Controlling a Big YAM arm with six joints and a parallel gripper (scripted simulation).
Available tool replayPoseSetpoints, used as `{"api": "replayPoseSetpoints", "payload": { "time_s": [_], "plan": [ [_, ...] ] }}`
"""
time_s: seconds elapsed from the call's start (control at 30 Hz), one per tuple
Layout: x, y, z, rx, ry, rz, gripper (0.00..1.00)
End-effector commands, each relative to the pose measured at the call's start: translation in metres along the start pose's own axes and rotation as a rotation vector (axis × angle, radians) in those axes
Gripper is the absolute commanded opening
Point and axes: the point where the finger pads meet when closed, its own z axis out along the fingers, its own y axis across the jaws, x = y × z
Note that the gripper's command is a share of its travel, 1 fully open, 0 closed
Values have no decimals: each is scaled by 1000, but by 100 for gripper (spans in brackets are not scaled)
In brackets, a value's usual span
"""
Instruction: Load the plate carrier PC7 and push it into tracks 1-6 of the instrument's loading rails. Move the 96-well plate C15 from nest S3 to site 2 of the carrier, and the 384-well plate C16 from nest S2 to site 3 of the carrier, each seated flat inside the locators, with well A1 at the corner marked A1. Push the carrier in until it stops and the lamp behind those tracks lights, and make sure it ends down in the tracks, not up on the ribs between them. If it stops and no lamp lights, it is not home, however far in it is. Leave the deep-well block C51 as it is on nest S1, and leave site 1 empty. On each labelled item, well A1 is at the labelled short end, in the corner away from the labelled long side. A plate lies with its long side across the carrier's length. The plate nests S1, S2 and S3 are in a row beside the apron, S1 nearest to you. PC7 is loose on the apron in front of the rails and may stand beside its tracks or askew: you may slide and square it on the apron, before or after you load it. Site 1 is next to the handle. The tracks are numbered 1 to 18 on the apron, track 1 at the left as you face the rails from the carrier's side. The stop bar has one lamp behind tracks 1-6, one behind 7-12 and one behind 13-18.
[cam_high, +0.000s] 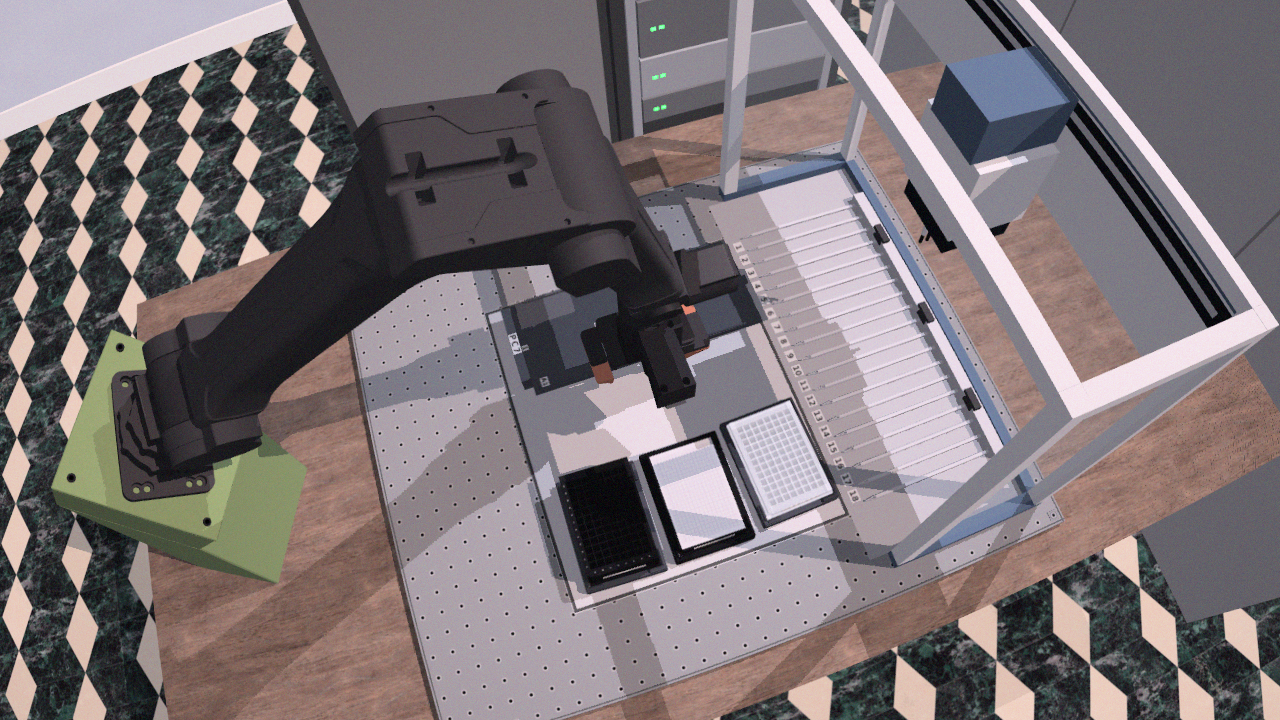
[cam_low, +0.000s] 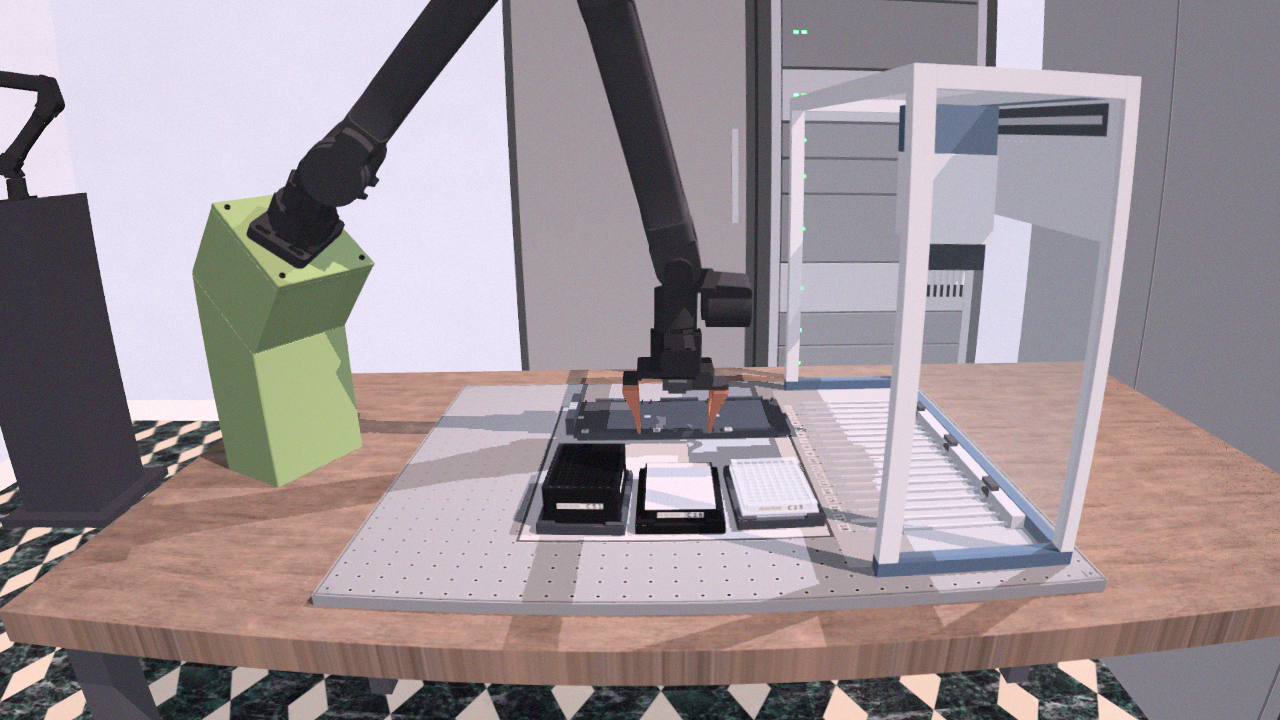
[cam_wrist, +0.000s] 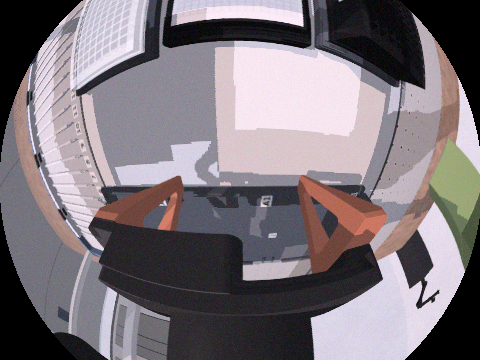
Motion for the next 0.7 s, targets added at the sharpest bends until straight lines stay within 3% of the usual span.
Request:
{"api": "replayPoseSetpoints", "payload": {
  "time_s": [0.0, 0.67],
  "plan": [
    [2, 17, -33, -43, 5, 12, 100],
    [0, 13, -104, -43, 6, 13, 100]
  ]
}}
